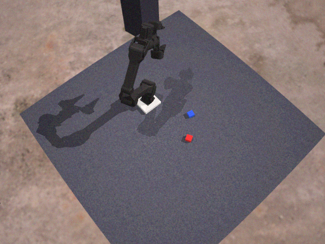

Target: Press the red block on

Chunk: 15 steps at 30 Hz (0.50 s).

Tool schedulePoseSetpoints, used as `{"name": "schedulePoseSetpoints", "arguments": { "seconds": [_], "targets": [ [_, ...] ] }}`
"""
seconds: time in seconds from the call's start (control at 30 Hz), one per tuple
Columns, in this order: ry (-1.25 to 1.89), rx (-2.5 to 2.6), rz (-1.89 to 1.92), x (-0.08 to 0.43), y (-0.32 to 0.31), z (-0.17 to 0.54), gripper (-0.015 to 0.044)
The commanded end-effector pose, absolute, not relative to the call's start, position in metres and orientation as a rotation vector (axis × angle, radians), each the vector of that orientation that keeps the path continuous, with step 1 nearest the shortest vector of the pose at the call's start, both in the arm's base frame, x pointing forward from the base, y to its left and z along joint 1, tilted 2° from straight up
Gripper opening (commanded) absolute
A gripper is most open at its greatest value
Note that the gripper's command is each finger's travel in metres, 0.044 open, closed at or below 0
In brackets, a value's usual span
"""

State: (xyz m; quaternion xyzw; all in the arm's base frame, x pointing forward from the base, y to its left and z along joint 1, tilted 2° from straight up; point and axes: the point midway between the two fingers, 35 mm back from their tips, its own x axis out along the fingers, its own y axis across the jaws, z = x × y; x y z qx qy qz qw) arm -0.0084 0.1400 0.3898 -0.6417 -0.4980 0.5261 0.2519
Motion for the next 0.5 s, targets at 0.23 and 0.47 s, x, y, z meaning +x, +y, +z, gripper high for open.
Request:
{"name": "schedulePoseSetpoints", "arguments": {
  "seconds": [0.23,0.47],
  "targets": [
    [-0.327,-1.735,1.409,0.085,0.208,0.339,0.0440],
    [0.238,-1.543,1.240,0.172,0.203,0.299,0.0440]
  ]
}}
